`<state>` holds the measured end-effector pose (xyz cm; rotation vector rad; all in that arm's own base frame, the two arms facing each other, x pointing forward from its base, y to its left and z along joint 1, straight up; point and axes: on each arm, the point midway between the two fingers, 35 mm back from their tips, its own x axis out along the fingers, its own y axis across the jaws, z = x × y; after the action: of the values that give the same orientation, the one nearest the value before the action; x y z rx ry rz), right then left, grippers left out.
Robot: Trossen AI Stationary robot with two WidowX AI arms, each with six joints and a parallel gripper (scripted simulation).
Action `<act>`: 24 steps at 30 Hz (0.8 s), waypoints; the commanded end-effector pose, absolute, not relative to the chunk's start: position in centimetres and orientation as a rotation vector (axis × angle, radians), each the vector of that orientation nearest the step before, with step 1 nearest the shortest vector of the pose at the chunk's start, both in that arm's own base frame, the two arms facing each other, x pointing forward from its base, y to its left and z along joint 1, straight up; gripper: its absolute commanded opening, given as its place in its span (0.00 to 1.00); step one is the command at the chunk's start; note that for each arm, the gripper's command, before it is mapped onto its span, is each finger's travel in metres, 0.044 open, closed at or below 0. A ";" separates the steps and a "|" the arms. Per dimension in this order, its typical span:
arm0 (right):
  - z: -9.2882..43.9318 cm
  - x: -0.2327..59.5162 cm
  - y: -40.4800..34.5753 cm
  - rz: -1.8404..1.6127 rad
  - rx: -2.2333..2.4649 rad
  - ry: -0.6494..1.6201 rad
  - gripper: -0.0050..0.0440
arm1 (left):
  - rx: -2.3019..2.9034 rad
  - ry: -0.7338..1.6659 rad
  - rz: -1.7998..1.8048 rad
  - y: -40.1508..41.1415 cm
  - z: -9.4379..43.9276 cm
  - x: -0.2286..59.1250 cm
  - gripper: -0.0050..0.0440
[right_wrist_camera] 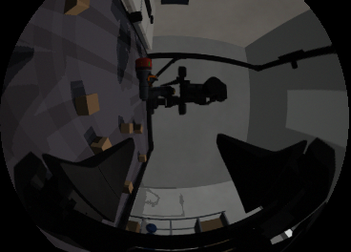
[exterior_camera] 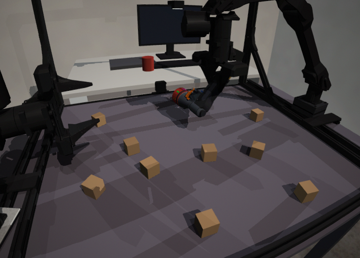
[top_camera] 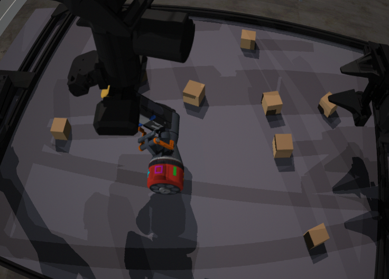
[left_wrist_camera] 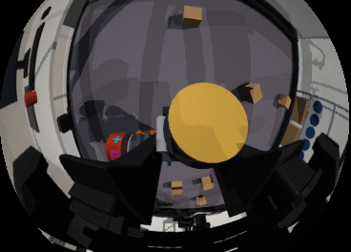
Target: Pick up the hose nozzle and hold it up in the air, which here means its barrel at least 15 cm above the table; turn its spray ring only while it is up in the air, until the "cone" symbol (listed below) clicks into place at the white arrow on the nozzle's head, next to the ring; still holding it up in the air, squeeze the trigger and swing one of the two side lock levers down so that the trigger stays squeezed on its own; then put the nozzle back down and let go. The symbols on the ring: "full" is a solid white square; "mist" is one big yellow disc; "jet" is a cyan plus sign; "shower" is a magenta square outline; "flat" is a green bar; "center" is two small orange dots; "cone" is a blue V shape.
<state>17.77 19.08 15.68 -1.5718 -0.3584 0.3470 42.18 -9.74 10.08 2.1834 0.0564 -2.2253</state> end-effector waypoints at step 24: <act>15.7 17.8 19.0 0.345 -1.574 -0.357 0.92 | 2.198 0.051 -2.198 -9.9 5.6 42.3 0.10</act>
<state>17.80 19.04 15.68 -1.5720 -0.3570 0.3456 42.22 -9.76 6.10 2.1955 0.0531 -2.2100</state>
